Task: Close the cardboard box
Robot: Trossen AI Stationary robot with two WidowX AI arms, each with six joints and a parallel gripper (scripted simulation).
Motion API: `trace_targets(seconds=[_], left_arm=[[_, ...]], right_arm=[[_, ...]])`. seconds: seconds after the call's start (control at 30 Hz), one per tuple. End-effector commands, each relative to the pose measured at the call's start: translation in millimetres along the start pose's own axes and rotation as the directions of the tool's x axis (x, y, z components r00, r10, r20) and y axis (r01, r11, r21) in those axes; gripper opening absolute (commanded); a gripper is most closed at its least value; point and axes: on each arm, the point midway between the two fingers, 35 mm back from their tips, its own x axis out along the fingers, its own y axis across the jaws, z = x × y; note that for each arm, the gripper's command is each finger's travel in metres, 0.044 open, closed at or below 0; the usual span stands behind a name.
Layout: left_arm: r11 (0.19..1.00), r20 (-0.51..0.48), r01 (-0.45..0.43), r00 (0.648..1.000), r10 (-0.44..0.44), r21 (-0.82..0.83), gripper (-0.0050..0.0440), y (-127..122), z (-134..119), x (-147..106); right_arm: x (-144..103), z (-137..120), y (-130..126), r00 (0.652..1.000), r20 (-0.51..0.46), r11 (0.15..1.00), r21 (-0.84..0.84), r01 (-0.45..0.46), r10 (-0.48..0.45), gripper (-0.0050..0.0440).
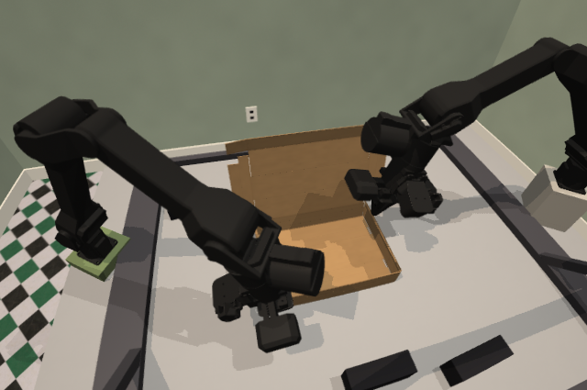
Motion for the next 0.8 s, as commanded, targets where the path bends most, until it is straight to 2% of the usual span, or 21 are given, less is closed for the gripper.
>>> trace_targets(seconds=[0.0,0.77], left_arm=[[1.000,-0.023,-0.017,1.000,0.017,-0.002,0.0000,3,-6,-9],[1.000,-0.023,-0.017,1.000,0.017,-0.002,0.0000,3,-6,-9]], right_arm=[[-5,0,-11,1.000,-0.003,1.000,0.003,0.027,-0.027,0.0000],[15,-1,-19,1.000,-0.003,1.000,0.002,0.029,-0.029,0.0000]])
